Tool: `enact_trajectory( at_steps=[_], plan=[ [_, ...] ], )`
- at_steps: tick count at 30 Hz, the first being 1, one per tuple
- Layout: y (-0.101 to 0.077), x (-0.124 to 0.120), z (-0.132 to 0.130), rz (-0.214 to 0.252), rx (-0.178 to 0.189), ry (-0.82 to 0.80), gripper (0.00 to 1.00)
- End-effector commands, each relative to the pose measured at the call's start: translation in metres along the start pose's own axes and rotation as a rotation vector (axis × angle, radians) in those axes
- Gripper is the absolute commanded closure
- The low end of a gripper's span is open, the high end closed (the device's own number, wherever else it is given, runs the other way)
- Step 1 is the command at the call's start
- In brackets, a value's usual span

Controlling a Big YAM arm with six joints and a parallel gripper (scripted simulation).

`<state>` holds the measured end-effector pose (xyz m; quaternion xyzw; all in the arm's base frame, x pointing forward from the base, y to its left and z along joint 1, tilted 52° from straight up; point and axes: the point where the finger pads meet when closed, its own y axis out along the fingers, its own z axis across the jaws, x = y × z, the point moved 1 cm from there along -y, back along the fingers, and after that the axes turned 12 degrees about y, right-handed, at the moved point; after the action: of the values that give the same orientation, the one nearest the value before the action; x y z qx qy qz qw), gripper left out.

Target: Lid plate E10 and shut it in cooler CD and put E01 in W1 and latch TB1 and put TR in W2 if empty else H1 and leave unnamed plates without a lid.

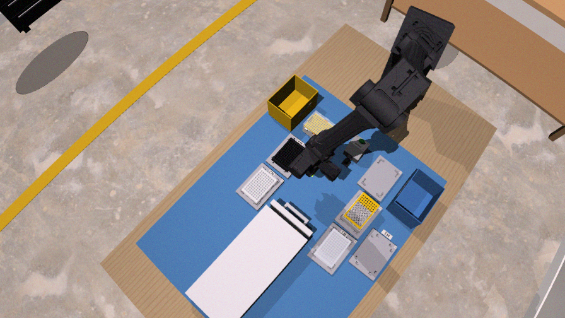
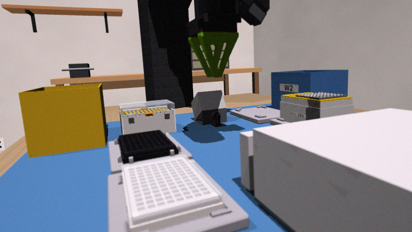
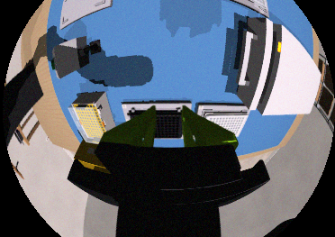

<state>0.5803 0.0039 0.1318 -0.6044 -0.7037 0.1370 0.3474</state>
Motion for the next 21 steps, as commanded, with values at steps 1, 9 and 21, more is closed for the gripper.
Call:
enact_trajectory(
  at_steps=[1, 9, 21],
  plan=[
    [-0.012, 0.015, -0.024, -0.009, -0.025, 0.006, 0.70],
    [0.004, 0.023, -0.030, -0.003, 0.010, 0.015, 0.70],
    [0.000, 0.039, -0.073, 0.004, -0.011, 0.021, 0.70]
  ],
)
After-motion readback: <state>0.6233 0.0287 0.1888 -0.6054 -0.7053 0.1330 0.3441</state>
